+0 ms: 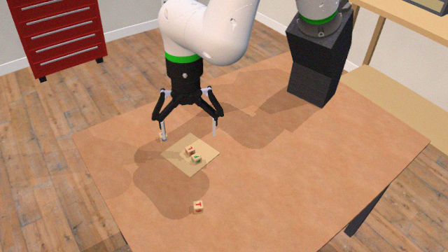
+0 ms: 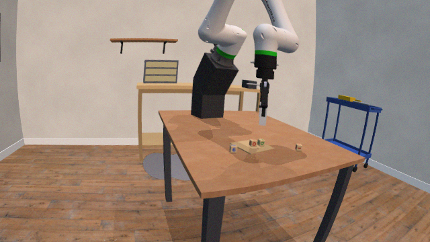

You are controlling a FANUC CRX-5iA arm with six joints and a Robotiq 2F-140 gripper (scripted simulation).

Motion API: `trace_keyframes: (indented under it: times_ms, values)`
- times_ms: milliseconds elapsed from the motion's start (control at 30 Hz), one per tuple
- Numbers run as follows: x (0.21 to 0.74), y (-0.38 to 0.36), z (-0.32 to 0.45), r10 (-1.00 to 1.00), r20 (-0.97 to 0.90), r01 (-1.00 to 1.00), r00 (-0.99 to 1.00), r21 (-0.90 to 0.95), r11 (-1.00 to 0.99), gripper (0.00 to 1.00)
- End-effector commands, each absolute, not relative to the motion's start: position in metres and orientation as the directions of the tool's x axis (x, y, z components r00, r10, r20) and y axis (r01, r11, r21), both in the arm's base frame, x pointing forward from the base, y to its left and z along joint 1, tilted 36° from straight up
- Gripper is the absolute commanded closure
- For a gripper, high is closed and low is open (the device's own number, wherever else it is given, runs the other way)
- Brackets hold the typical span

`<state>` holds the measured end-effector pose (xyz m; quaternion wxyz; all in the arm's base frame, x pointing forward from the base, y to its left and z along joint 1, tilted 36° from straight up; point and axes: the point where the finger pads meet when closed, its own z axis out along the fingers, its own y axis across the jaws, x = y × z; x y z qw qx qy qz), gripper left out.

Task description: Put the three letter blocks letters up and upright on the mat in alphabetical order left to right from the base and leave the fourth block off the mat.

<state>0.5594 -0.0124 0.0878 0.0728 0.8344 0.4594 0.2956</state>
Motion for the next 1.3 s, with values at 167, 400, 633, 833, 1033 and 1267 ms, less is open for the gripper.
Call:
trace_keyframes:
  times_ms: [167,400,633,833,1033,1267]
  values:
    - [0.568,0.001,0.094,0.614,0.507,0.567,0.606,0.267,-0.78,0.0]
    - [0.572,0.008,0.097,0.489,0.54,0.469,0.685,0.186,-0.863,0.0]
    - [0.579,0.02,0.102,0.26,0.568,0.286,0.781,0.045,-0.957,0.0]
    - [0.584,0.029,0.105,0.086,0.566,0.142,0.82,-0.057,-0.988,0.0]
    - [0.588,0.037,0.109,-0.079,0.548,0.004,0.833,-0.15,-0.989,0.0]
    - [0.593,0.047,0.113,-0.276,0.506,-0.163,0.817,-0.257,-0.953,0.0]
